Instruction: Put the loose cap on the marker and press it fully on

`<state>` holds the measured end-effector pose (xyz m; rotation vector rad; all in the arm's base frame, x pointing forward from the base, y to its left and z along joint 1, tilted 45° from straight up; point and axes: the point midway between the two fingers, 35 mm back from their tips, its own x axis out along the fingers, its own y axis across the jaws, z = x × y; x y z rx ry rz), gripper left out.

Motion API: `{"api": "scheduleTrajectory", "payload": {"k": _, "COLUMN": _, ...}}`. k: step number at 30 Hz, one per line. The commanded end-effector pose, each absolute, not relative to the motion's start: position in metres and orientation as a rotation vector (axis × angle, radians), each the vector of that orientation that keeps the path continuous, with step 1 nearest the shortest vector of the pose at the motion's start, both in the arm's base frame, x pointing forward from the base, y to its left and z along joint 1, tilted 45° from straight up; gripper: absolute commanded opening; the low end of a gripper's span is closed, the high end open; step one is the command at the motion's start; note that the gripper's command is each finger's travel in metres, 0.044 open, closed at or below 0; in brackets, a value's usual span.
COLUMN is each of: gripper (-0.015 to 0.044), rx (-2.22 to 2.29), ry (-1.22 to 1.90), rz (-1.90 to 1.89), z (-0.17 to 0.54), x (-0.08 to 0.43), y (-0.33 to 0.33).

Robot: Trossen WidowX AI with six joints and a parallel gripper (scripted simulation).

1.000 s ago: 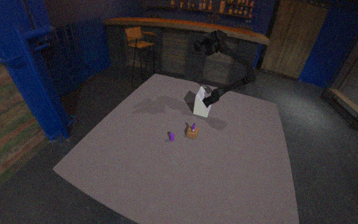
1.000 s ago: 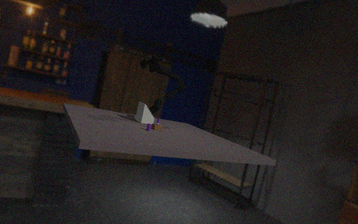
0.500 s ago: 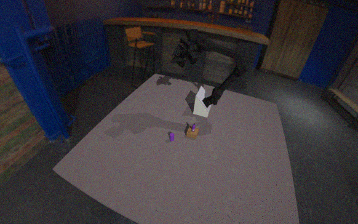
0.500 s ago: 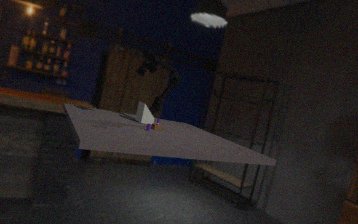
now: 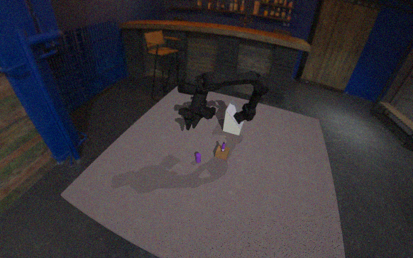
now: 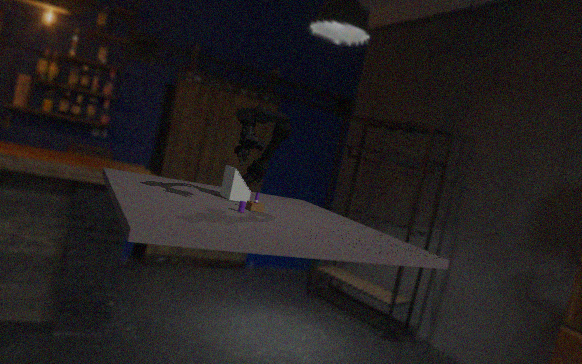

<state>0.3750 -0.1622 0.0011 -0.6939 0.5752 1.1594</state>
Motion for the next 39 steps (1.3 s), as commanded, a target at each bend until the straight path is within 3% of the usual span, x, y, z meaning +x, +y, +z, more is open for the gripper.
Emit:
{"api": "scheduleTrajectory", "payload": {"k": 1, "gripper": 0.0233, "rx": -0.602, "ry": 0.661, "rz": 1.376, "z": -0.025, "x": 0.379, "y": -0.106}}
{"api": "scheduleTrajectory", "payload": {"k": 5, "gripper": 0.0233, "rx": -0.545, "ry": 0.730, "rz": 1.530, "z": -0.041, "x": 0.375, "y": -0.068}}
{"api": "scheduleTrajectory", "payload": {"k": 39, "gripper": 0.0233, "rx": -0.543, "ry": 0.728, "rz": 1.530, "z": -0.091, "x": 0.359, "y": -0.018}}
